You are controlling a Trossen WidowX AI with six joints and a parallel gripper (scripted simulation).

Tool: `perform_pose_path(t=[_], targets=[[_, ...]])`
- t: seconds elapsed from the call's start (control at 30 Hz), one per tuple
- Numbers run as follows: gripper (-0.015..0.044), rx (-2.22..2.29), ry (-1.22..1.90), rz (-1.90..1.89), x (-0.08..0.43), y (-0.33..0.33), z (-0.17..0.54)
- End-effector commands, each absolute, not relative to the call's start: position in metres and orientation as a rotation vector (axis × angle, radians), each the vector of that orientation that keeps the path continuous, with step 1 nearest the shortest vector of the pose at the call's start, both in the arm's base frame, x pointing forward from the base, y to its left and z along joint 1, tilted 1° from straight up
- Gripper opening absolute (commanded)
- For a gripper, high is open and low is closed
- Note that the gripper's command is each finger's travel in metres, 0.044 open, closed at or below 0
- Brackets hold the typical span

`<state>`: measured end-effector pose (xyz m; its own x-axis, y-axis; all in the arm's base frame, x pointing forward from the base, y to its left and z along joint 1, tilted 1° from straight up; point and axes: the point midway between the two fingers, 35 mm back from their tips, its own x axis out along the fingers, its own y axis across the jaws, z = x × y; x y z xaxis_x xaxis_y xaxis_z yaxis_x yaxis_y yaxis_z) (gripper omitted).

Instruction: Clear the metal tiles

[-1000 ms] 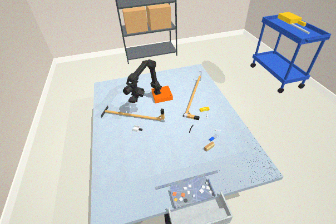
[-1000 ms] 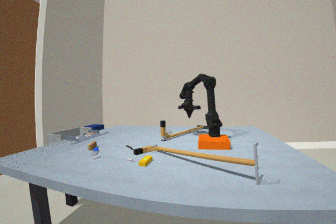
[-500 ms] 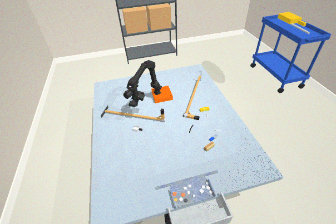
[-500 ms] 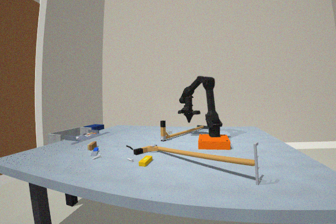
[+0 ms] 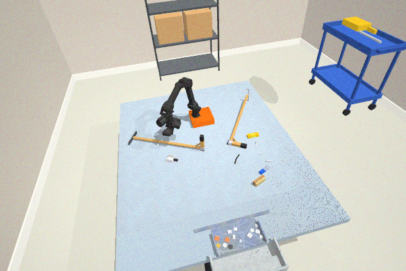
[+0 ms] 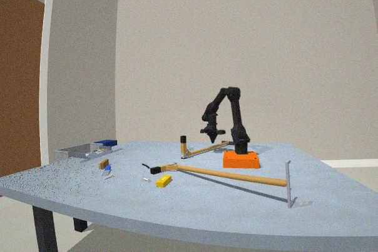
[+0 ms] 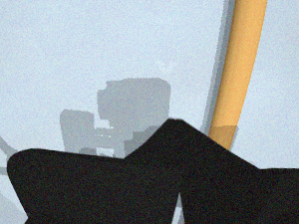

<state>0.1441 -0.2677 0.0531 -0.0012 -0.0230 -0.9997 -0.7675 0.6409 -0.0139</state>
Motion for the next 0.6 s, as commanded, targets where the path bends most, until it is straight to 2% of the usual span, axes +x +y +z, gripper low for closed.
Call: perform_pose_path(t=[0.0, 0.57], targets=[[0.0000, -0.700, 1.467, 0.677, 0.143, -0.266, 0.039], [0.0000, -0.699, 1.467, 0.677, 0.139, -0.258, -0.001]])
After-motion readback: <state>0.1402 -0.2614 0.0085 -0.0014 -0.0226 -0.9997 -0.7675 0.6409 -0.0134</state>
